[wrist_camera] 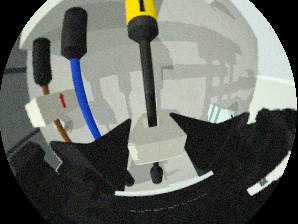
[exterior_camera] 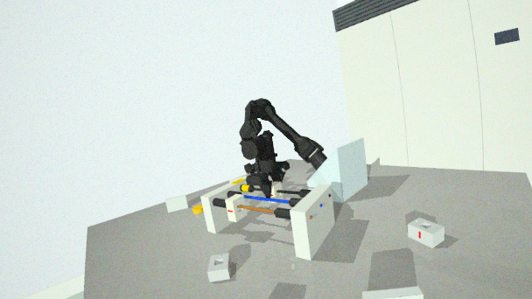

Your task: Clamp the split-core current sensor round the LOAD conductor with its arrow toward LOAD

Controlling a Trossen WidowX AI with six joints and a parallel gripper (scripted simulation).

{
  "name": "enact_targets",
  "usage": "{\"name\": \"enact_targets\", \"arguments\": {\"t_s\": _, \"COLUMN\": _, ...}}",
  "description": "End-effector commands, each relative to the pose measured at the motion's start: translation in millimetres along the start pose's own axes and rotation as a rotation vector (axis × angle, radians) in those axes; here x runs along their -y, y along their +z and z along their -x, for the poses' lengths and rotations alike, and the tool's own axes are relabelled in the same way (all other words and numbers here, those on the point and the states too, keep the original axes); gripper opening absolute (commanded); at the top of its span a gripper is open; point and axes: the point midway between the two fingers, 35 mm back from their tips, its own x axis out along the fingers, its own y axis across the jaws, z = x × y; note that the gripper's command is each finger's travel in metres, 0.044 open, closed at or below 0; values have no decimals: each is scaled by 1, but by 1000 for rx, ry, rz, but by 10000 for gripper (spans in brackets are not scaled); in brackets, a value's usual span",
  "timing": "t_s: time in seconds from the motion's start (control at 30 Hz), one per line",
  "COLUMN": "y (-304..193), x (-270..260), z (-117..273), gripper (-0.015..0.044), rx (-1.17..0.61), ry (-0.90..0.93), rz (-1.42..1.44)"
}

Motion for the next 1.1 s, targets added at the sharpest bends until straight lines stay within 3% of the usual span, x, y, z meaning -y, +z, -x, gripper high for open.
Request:
{"name": "enact_targets", "arguments": {"t_s": 0.0, "y": 0, "x": 0, "z": 0, "gripper": 254, "rx": 0, "ry": 0, "rz": -1}}
{"name": "enact_targets", "arguments": {"t_s": 0.5, "y": 0, "x": 0, "z": 0, "gripper": 254, "rx": 0, "ry": 0, "rz": -1}}
{"name": "enact_targets", "arguments": {"t_s": 0.73, "y": 0, "x": 0, "z": 0, "gripper": 438, "rx": 0, "ry": 0, "rz": -1}}
{"name": "enact_targets", "arguments": {"t_s": 1.07, "y": 0, "x": -2, "z": 10, "gripper": 440, "rx": -1, "ry": 2, "rz": -1}}
